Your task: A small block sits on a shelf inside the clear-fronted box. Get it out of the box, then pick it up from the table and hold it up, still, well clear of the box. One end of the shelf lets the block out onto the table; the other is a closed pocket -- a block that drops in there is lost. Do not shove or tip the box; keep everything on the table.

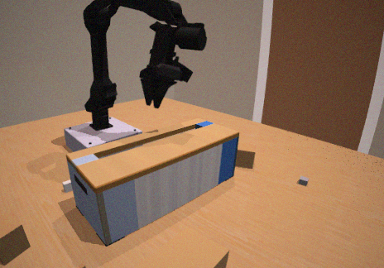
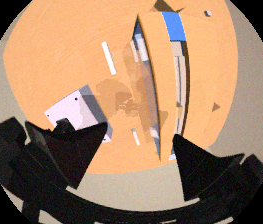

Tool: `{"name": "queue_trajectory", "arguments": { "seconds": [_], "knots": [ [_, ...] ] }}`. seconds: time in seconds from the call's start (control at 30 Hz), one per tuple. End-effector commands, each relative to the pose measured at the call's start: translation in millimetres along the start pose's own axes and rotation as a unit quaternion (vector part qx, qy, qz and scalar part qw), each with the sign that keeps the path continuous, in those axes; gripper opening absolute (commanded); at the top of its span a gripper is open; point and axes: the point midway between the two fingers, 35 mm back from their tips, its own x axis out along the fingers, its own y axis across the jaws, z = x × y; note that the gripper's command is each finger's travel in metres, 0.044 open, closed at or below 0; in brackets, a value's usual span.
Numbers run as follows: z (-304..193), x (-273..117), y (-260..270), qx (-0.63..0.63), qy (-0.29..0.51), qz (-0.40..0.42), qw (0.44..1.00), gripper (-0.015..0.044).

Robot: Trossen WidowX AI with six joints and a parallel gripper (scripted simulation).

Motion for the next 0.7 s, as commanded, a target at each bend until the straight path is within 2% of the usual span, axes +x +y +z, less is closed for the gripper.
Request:
{"name": "queue_trajectory", "arguments": {
  "seconds": [0.0,0.67],
  "knots": [
    [0,25,-30,-0.206,0.041,0.024,0.977,0.04],
    [4,36,-30,-0.206,0.041,0.024,0.977,0.04]
  ]
}}
